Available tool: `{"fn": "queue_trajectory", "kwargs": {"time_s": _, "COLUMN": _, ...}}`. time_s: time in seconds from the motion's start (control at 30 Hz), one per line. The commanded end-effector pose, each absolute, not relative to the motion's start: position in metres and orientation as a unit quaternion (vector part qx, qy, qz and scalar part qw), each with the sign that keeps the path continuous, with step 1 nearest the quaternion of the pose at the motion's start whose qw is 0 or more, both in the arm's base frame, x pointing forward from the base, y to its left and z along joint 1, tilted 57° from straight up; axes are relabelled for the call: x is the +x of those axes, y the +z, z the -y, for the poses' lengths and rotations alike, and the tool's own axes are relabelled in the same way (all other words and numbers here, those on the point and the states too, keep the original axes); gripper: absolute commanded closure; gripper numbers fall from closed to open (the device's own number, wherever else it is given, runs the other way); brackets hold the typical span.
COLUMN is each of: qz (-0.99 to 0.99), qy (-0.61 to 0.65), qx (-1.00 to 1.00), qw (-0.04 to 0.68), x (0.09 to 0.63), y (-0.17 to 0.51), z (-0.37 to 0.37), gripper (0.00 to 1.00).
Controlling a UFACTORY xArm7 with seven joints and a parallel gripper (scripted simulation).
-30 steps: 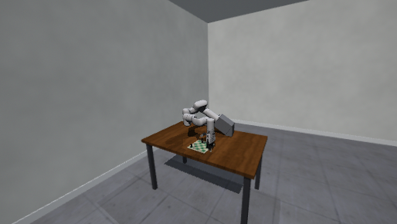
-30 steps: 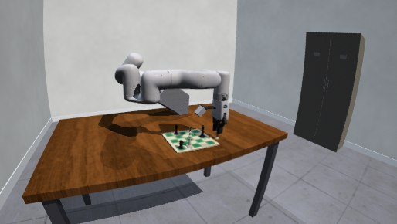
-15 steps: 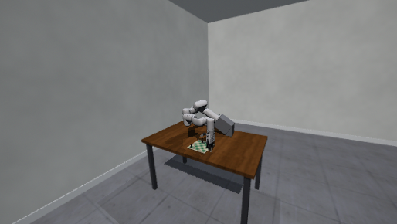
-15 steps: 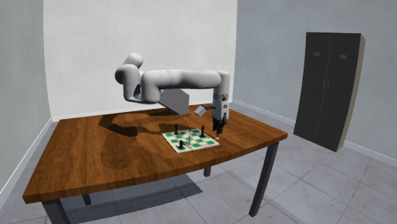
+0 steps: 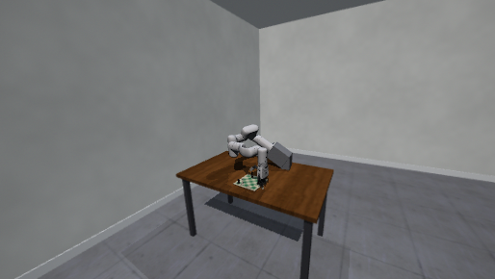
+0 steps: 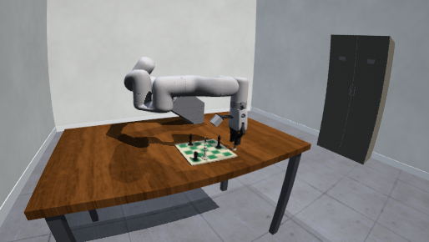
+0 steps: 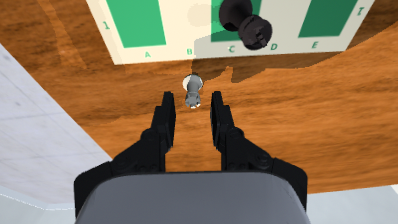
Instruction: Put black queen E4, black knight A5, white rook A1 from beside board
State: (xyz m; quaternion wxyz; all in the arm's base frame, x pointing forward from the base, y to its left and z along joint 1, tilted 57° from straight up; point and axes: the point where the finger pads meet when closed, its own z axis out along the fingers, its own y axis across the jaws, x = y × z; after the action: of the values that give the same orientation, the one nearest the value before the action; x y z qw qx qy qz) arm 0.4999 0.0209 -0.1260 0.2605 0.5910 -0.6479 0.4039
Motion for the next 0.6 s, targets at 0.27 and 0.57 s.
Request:
{"fn": "queue_trajectory", "kwargs": {"time_s": 0.27, "qz": 0.648, "qy": 0.404, "qx": 0.592, "qw": 0.258, "x": 0.503, "y": -0.135, "z": -0.009, "gripper": 0.63}}
{"fn": "queue_trajectory", "kwargs": {"time_s": 0.57, "qz": 0.648, "qy": 0.404, "qx": 0.592, "qw": 0.258, "x": 0.504, "y": -0.14, "z": 0.0, "gripper": 0.63}}
